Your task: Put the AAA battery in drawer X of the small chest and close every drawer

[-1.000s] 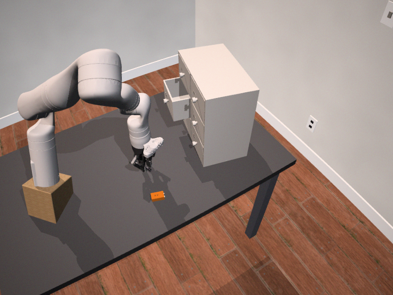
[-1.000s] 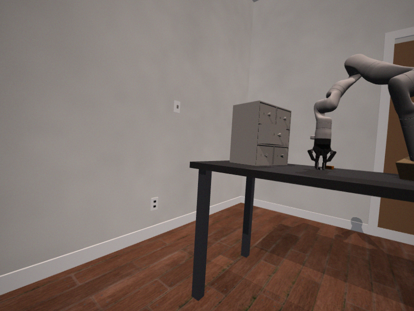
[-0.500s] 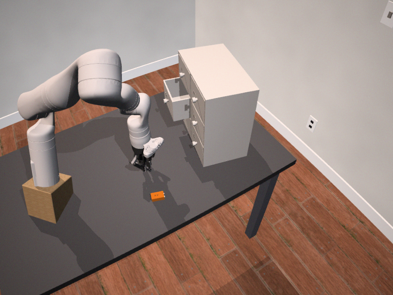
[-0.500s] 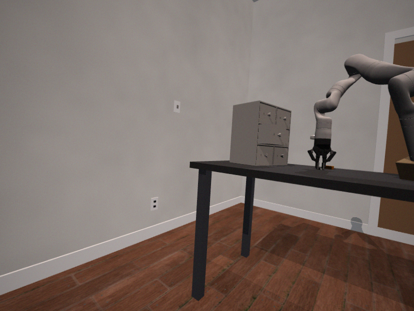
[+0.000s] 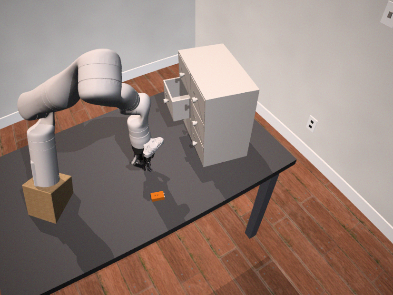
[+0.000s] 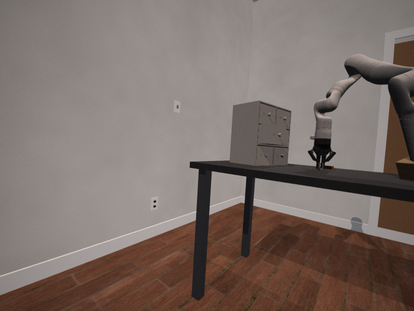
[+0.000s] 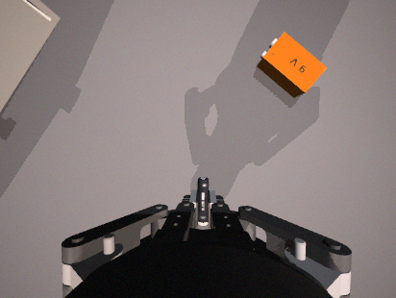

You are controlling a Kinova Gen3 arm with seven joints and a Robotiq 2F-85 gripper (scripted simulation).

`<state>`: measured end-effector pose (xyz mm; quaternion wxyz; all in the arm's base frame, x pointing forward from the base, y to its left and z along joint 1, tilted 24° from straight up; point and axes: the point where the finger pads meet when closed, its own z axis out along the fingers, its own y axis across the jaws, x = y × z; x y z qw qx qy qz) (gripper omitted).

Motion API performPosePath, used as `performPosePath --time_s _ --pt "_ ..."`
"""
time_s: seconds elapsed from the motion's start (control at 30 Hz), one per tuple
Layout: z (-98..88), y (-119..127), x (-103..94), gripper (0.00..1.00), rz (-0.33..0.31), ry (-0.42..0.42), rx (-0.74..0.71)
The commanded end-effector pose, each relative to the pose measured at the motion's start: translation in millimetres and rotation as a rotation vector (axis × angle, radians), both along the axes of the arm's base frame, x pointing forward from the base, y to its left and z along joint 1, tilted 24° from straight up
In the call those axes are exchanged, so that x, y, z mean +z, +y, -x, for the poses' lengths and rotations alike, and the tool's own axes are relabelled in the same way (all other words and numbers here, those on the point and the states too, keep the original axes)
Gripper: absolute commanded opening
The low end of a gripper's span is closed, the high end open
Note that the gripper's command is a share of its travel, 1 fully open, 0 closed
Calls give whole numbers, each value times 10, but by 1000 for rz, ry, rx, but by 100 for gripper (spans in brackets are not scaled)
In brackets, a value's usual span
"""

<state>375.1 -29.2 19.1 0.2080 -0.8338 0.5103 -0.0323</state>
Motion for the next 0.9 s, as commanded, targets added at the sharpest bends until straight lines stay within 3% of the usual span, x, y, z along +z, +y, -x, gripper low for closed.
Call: performPosePath --time_s 0.0,0.4,0.87 --pt "-2 -3 2 5 1 -1 0" --pt "17 -26 68 5 1 -1 0" --pt "149 -181 519 5 1 -1 0"
